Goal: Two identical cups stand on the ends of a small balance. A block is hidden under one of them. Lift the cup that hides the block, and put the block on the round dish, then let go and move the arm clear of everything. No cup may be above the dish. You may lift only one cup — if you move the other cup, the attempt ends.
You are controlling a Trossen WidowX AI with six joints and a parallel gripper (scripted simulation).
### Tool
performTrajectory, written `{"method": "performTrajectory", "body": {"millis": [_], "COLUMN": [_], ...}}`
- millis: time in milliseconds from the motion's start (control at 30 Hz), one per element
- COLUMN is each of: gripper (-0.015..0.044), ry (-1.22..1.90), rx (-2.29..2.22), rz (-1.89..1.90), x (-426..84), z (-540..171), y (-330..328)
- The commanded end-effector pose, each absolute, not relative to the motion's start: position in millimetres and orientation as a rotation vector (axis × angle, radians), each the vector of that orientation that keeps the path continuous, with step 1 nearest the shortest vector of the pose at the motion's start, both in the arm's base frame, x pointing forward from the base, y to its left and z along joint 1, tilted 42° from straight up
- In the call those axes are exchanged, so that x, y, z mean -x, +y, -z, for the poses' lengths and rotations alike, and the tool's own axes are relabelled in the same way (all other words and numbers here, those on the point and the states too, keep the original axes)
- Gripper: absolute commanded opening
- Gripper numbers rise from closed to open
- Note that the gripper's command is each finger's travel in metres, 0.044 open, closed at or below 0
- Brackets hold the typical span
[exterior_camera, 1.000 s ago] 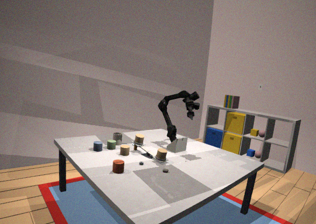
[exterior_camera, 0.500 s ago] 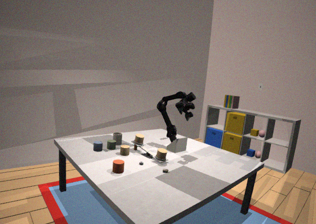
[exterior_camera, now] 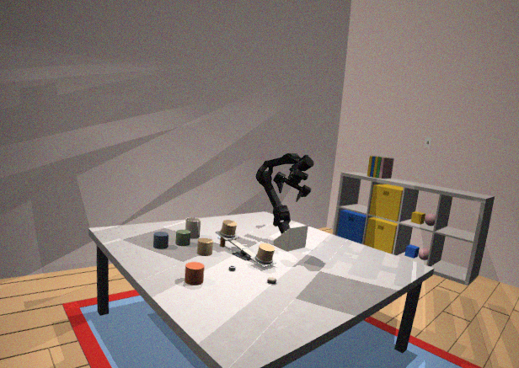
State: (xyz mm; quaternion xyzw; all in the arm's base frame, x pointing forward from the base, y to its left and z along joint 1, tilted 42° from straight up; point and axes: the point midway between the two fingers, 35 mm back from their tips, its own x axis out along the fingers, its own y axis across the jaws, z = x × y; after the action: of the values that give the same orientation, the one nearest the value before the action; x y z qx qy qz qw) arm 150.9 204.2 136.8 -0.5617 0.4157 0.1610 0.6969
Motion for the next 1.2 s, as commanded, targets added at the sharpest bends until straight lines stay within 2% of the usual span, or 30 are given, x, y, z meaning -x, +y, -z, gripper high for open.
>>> {"method": "performTrajectory", "body": {"millis": [0,767,1167], "gripper": [0.0440,0.0440,0.0440], "ry": [0.937,0.854,0.868], "rx": [1.150,0.641,0.527], "rz": [-0.222,0.383,0.465], "x": [-165.6,-212.5,-222.1], "z": [-136.4,-141.5,-136.4], "y": [186.1,96.4,98.6]}}
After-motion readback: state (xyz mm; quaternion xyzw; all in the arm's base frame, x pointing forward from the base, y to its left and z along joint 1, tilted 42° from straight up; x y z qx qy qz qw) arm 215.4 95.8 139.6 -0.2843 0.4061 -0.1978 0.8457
